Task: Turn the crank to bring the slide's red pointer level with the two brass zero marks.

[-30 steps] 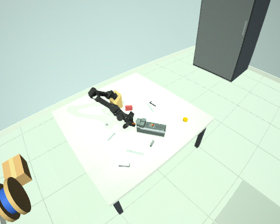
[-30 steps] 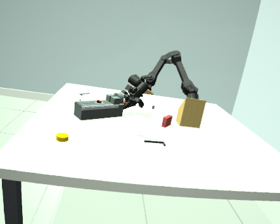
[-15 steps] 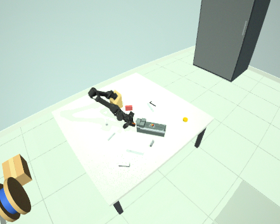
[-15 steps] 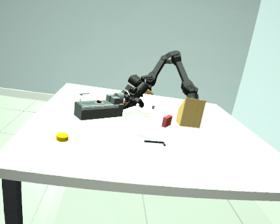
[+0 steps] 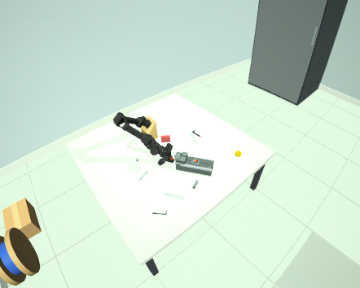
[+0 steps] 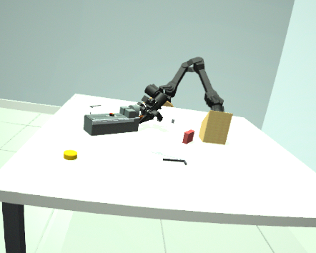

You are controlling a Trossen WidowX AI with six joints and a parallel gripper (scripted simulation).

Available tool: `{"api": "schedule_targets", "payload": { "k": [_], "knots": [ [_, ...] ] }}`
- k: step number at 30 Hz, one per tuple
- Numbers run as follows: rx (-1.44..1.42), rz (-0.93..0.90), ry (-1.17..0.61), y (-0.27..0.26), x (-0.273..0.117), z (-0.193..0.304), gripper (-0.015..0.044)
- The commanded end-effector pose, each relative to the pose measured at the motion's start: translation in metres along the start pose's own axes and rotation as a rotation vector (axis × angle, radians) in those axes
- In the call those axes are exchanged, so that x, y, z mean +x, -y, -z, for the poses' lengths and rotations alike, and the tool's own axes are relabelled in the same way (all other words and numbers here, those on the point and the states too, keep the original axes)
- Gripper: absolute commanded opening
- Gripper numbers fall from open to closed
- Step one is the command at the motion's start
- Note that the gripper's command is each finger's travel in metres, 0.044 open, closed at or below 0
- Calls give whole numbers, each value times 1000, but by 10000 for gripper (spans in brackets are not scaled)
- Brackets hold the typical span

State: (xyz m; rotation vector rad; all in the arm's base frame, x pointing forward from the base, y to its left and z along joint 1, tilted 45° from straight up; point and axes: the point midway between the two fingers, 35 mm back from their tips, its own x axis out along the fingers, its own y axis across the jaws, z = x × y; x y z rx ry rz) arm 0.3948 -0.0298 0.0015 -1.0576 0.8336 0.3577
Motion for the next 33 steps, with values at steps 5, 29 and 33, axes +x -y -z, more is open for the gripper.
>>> {"api": "schedule_targets", "payload": {
  "k": [5, 29, 33],
  "knots": [
    [-4, -24, 0, -10, 0, 0, 0],
    [-4, -24, 0, -13, -2, -2, 0],
    [-4, -24, 0, -14, -3, -2, 0]
  ]
}}
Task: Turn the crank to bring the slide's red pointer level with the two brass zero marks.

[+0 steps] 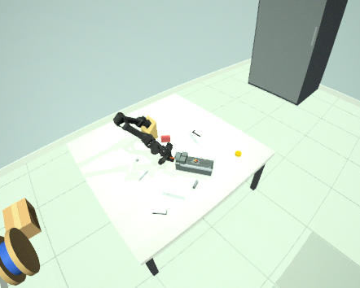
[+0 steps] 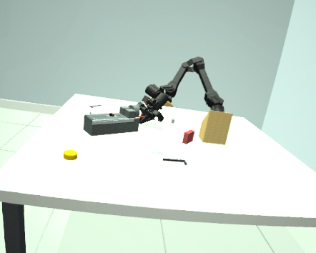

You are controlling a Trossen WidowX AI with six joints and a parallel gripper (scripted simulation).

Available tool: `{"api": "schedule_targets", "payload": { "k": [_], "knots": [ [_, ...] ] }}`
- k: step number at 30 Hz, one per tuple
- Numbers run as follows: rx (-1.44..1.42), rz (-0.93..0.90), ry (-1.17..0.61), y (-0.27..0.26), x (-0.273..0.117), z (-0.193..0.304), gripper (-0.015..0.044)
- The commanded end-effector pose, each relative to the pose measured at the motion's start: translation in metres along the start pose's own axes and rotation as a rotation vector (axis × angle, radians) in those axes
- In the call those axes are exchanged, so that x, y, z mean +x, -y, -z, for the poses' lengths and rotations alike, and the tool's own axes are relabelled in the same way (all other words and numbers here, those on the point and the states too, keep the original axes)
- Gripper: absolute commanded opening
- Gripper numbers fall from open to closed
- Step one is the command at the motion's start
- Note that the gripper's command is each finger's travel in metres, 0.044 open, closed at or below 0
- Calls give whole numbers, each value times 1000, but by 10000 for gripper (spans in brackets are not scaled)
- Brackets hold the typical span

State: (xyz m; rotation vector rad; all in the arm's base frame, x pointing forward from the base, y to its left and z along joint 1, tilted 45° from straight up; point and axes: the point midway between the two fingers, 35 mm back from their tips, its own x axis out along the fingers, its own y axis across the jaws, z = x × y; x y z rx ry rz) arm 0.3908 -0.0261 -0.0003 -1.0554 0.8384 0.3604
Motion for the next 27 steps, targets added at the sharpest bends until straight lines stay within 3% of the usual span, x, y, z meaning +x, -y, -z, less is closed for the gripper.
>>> {"api": "schedule_targets", "payload": {
  "k": [1, 27],
  "knots": [
    [-5, -19, 2, -9, -2, -1, 0],
    [-4, -19, 3, -15, -7, -7, 0]
  ]
}}
